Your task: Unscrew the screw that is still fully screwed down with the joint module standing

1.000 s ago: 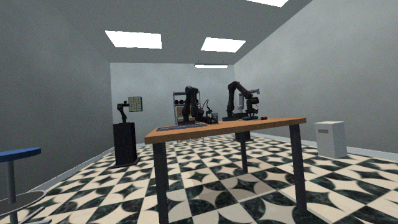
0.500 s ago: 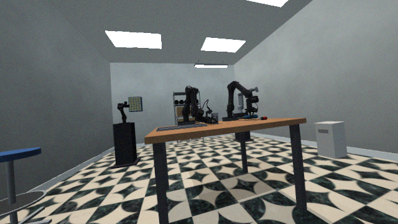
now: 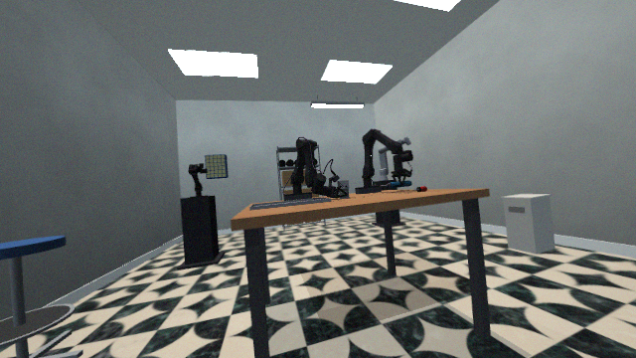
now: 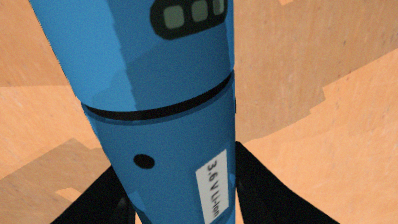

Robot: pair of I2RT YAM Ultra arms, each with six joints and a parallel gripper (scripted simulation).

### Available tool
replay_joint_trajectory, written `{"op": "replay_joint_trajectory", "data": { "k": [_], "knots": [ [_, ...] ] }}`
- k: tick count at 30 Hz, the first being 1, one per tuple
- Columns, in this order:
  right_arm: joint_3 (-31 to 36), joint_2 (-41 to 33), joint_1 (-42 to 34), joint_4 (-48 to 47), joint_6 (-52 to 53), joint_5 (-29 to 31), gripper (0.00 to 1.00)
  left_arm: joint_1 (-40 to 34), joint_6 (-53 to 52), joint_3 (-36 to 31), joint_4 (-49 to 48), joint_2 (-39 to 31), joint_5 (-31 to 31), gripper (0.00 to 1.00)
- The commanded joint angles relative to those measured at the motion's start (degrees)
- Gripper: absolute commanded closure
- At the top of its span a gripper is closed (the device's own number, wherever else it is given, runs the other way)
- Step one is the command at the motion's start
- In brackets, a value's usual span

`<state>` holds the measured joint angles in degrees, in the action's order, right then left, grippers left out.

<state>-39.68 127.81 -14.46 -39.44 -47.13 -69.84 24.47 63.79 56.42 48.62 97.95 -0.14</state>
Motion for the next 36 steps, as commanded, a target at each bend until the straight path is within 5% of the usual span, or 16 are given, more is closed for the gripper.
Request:
{"op": "replay_joint_trajectory", "data": {
  "k": [1,36],
  "knots": [
    [-0.51,-0.59,-0.08,0.1,0.04,-0.43,0.41,-0.77,-0.51,2.37,1.92,-2.22,-0.71,0.58],
    [-0.51,-0.59,-0.08,0.1,0.04,-0.43,0.41,-0.76,-0.51,8.5,11.33,-5.5,-0.71,0.58]
  ]
}}
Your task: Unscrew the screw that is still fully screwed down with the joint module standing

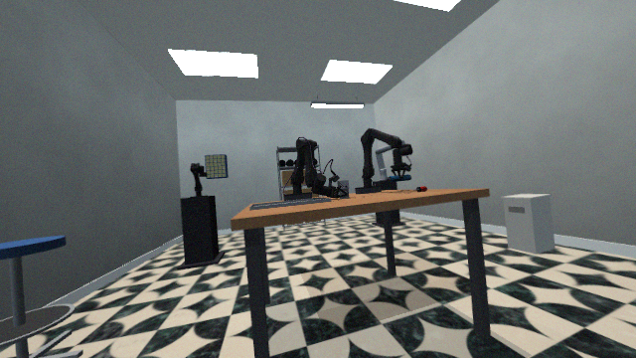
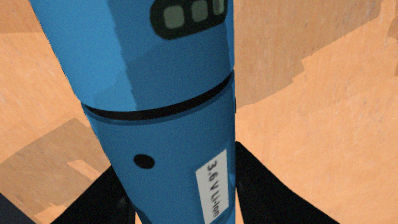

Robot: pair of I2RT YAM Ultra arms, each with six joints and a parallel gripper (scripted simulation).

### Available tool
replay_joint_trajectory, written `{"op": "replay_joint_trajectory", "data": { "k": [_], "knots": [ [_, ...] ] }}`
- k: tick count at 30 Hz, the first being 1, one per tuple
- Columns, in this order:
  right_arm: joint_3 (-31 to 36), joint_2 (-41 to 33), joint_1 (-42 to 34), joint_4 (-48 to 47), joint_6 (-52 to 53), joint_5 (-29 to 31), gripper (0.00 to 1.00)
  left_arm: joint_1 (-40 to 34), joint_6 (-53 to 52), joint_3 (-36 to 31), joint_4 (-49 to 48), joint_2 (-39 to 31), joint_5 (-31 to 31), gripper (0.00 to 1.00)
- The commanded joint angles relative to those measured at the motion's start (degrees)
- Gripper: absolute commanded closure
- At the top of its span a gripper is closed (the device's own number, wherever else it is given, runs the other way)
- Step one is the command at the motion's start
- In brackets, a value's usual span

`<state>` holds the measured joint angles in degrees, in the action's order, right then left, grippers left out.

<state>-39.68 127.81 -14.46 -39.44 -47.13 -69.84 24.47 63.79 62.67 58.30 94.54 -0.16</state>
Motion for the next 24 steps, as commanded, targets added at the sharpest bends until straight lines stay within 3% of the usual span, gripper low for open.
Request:
{"op": "replay_joint_trajectory", "data": {
  "k": [1,24],
  "knots": [
    [-0.51,-0.59,-0.08,0.1,0.04,-0.43,0.41,-0.76,-0.51,2.25,1.65,-2.09,-0.69,0.58],
    [-0.51,-0.59,-0.08,0.1,0.04,-0.43,0.41,-0.75,-0.58,5.96,6.54,-3.38,-0.51,0.58]
  ]
}}
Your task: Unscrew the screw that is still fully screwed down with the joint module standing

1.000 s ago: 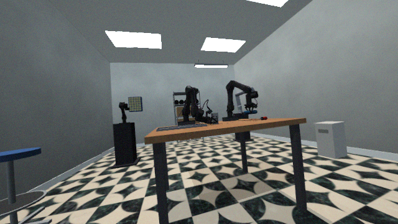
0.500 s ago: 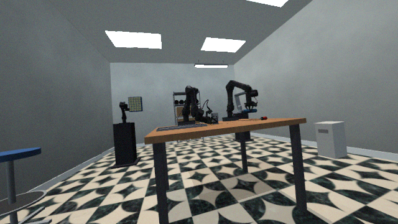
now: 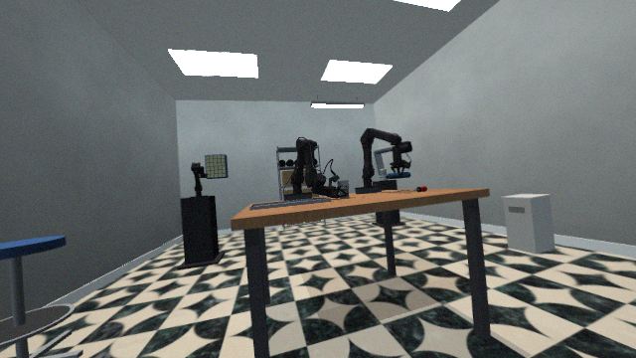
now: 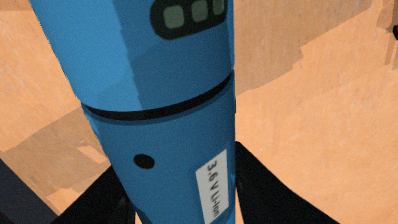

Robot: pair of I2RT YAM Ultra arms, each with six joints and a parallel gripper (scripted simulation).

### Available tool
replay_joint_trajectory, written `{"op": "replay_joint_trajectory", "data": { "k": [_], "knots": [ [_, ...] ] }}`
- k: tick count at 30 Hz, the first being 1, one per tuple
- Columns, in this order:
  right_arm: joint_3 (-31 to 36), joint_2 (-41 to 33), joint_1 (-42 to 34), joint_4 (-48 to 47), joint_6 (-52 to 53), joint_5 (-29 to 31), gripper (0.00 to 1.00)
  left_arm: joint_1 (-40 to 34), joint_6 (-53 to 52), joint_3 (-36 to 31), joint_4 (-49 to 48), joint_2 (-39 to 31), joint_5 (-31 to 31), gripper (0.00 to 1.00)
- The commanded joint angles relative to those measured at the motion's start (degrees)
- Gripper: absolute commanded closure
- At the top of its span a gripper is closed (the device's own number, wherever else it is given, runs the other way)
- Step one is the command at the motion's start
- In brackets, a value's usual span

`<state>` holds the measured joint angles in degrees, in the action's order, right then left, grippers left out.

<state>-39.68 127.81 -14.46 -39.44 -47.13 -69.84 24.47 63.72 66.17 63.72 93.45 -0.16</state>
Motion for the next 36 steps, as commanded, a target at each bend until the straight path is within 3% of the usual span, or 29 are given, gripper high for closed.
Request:
{"op": "replay_joint_trajectory", "data": {
  "k": [1,36],
  "knots": [
    [-0.51,-0.59,-0.08,0.1,0.04,-0.43,0.41,-0.75,-0.49,2.5,1.18,-2.3,-0.51,0.58],
    [-0.51,-0.59,-0.08,0.1,0.04,-0.43,0.41,-0.79,-0.41,3.27,0.94,-2.79,-0.02,0.58]
  ]
}}
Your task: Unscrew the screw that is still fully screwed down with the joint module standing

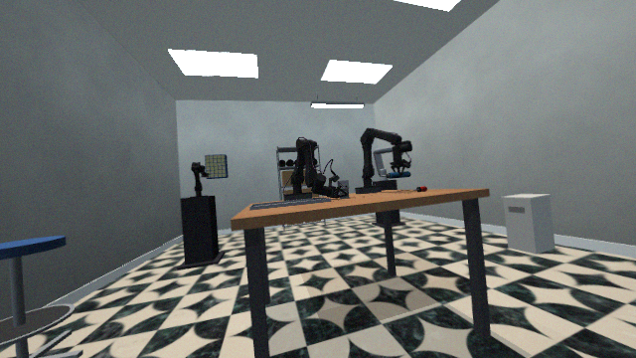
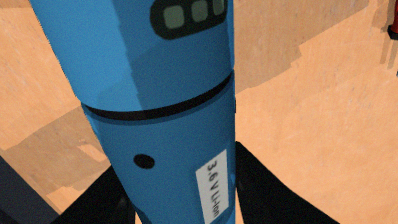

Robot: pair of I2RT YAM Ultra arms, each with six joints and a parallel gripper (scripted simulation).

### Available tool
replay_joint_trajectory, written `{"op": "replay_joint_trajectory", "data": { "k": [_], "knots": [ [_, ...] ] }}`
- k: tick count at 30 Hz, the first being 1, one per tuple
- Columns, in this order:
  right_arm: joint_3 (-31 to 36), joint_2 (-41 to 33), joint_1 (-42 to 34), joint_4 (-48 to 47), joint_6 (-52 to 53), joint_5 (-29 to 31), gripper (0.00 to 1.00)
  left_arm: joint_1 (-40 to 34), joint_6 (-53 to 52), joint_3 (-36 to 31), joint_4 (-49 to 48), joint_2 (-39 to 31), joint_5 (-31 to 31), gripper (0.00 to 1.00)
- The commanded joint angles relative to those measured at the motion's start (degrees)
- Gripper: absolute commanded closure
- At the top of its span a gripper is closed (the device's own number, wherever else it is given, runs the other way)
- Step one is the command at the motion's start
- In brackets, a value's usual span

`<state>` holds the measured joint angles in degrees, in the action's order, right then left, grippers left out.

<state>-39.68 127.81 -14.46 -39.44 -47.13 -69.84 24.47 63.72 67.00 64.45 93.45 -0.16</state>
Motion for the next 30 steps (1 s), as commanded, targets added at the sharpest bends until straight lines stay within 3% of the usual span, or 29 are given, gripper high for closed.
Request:
{"op": "replay_joint_trajectory", "data": {
  "k": [1,9,21,26,30],
  "knots": [
    [-0.51,-0.59,-0.08,0.1,0.04,-0.43,0.41,-0.79,-0.41,2.45,0.18,-2.82,0.01,0.58],
    [-0.51,-0.59,-0.08,0.1,0.04,-0.43,0.41,-0.79,-0.43,2.45,-0.16,-2.88,0.06,0.58],
    [-0.51,-0.59,-0.08,0.1,0.04,-0.43,0.41,-7.39,-6.04,-4.34,-8.51,-5.8,-0.11,0.58],
    [-0.51,-0.59,-0.08,0.1,0.04,-0.43,0.41,-6.97,-6.08,-2.16,-8.64,-6.13,-0.25,0.58],
    [-0.51,-0.59,-0.08,0.1,0.04,-0.43,0.41,-9.66,-7.95,-5.74,-11.33,-7.2,-0.1,0.58]
  ]
}}
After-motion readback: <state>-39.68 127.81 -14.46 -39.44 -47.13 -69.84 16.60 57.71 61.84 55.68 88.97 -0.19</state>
